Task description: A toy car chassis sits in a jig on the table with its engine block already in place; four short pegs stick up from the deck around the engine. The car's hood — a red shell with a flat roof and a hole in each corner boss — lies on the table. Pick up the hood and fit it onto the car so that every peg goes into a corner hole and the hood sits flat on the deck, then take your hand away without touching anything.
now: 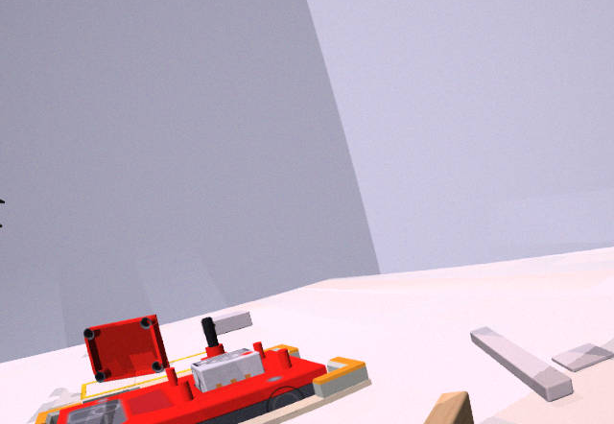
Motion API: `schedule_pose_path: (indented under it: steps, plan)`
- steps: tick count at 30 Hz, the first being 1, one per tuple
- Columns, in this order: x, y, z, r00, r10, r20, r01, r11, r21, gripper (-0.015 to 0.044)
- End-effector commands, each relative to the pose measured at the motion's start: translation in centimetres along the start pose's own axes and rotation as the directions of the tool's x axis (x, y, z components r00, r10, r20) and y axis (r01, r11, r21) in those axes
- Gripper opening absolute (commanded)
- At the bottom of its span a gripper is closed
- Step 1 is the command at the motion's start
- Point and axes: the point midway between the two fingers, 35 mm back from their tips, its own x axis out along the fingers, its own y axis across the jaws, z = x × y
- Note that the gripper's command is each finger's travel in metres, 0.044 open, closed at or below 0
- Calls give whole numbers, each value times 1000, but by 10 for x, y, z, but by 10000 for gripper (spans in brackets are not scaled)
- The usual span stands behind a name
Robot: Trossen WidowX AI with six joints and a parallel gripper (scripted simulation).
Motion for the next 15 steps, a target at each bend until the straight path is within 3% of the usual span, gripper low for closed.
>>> schedule_pose_path:
  steps: [1, 8, 11, 15]
  plan:
    - [0, 0, 0, 1000, 2, -1, -2, 1000, -9, 194]
    - [21, -15, -6, 997, 47, -62, -69, 902, -427, 10]
    - [39, -30, -6, 995, 43, -95, -98, 691, -716, 0]
    - [69, -53, 3, 994, 6, -107, -105, 237, -966, 0]
